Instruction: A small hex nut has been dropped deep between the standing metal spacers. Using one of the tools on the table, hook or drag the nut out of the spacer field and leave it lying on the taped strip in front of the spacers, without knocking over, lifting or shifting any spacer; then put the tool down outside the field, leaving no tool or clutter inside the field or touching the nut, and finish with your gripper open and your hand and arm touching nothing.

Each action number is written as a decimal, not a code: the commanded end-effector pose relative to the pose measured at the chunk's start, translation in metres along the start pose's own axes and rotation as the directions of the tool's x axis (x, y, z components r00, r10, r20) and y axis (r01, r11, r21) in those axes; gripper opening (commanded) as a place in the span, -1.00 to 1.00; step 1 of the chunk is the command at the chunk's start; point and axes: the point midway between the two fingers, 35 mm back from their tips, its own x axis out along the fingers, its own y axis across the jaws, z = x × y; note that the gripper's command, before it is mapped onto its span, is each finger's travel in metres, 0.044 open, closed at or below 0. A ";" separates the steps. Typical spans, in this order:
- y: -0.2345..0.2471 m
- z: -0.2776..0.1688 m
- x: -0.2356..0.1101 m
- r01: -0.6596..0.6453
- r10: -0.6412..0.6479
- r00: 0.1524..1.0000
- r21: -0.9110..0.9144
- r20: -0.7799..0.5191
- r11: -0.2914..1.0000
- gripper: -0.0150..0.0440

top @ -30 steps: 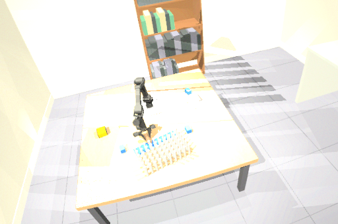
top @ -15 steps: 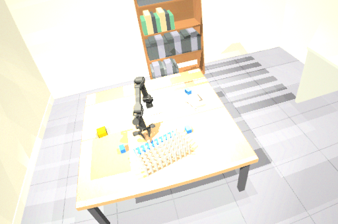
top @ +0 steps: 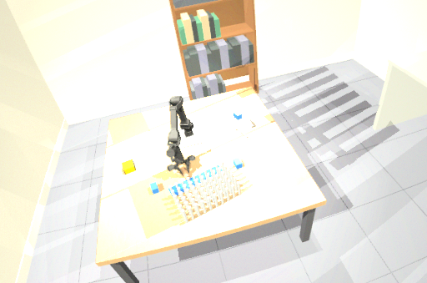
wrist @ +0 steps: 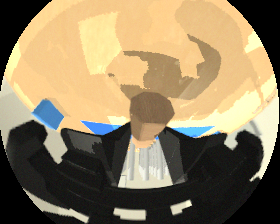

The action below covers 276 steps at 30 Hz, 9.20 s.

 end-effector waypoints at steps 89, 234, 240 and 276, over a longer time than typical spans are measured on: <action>0.001 0.064 -0.042 0.001 -0.001 1.000 0.000 0.006 1.000 -0.49; -0.021 0.003 -0.181 0.053 -0.022 0.998 -0.604 0.058 0.795 -0.49; -0.029 -0.008 -0.176 0.069 -0.028 0.997 -0.751 0.067 0.656 -0.49; -0.098 -0.073 -0.155 0.034 -0.046 0.997 -0.879 0.063 -0.476 -0.49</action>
